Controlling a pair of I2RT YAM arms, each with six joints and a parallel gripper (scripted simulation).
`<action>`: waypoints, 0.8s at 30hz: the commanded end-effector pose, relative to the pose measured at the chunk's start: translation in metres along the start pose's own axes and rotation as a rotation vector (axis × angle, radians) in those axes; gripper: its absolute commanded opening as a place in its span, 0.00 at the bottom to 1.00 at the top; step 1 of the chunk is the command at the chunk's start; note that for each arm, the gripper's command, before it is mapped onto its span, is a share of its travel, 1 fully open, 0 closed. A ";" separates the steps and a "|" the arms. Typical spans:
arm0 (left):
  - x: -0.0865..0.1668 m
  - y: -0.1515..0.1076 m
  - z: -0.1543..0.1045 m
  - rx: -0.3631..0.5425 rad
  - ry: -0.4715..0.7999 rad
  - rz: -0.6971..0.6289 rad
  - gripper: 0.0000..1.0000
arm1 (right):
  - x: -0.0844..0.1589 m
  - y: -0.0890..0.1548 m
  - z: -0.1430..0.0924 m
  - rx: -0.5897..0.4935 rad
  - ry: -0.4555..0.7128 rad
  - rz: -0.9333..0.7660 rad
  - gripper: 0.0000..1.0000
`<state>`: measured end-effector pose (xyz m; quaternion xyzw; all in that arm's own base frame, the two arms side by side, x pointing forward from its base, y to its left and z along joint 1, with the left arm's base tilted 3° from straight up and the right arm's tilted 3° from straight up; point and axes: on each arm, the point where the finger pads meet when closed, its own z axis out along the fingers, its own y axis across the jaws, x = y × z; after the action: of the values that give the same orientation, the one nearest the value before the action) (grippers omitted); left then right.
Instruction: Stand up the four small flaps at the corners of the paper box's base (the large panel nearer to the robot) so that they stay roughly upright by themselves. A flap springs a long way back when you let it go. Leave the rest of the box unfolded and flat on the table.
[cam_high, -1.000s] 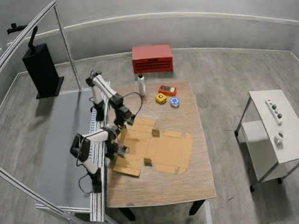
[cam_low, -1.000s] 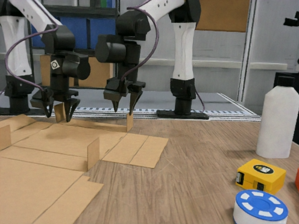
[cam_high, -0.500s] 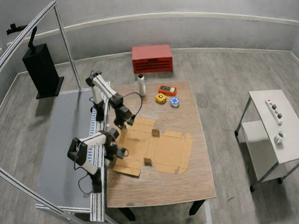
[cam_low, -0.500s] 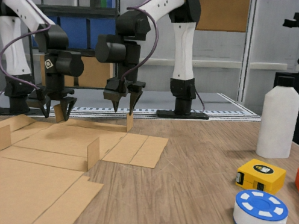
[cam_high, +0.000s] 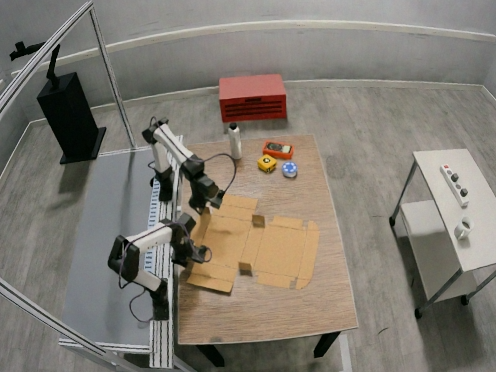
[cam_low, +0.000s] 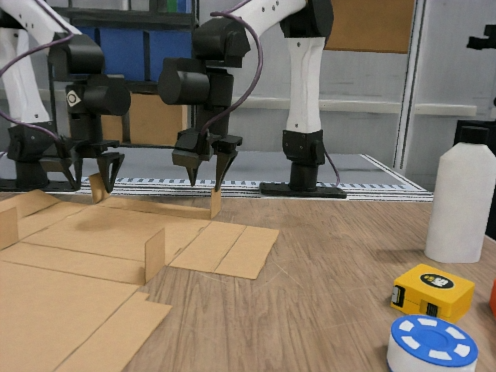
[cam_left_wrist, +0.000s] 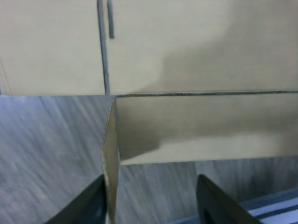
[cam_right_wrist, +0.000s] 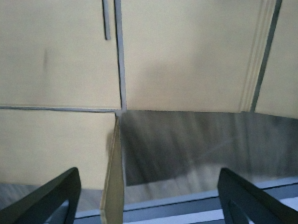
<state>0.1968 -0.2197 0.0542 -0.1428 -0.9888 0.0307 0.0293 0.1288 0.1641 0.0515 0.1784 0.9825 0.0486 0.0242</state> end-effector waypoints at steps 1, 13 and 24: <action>-0.002 -0.002 -0.004 0.013 -0.013 0.011 0.48 | -0.001 0.003 -0.003 -0.019 0.000 -0.002 0.76; -0.005 0.003 -0.021 0.033 -0.033 0.015 0.48 | -0.001 0.008 -0.022 -0.046 0.001 -0.003 0.76; -0.004 0.031 -0.046 0.029 -0.035 0.015 0.48 | -0.001 0.007 -0.066 -0.068 0.001 -0.004 0.76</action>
<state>0.2106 -0.1906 0.0803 -0.1329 -0.9902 0.0366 0.0212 0.1345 0.1728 0.1000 0.1763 0.9799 0.0850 0.0374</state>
